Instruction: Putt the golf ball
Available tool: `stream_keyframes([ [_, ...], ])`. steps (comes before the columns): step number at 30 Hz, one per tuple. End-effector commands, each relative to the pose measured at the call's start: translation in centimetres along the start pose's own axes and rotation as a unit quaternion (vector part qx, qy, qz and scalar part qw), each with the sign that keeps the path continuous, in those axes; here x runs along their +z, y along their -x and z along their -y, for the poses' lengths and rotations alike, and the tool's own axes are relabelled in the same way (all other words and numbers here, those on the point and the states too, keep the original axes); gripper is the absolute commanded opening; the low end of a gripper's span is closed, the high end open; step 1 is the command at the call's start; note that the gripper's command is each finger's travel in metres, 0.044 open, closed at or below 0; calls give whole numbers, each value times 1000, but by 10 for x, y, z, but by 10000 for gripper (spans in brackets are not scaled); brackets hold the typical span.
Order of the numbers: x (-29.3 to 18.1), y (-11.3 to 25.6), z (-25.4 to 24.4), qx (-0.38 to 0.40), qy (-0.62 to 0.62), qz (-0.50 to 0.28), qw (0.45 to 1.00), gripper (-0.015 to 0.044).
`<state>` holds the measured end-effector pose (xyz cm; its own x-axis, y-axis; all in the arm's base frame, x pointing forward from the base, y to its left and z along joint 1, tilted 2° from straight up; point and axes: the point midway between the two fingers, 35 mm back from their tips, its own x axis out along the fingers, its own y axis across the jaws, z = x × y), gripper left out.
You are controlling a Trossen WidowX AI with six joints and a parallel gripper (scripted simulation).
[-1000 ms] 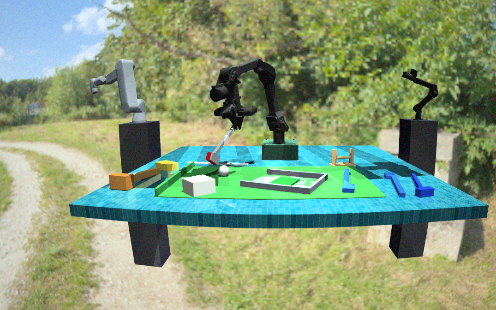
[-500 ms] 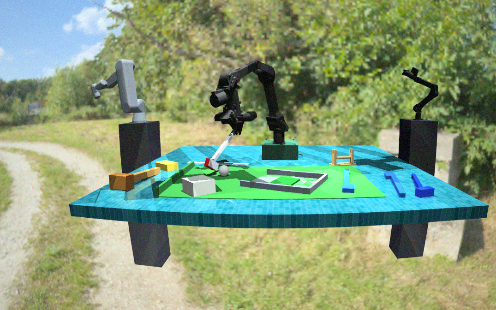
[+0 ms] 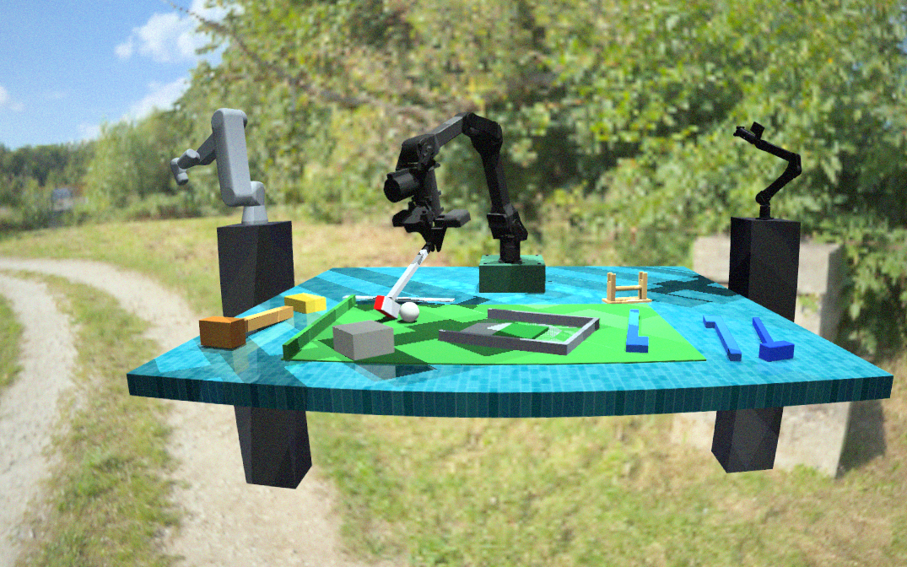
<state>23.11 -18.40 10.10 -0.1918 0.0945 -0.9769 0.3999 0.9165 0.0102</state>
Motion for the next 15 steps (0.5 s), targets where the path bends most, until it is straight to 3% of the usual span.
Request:
stream_keyframes([
  [1,0,1,0,0,0,1,1000,0],
  [15,1,-1,31,-4,-3,2,1000,0],
])
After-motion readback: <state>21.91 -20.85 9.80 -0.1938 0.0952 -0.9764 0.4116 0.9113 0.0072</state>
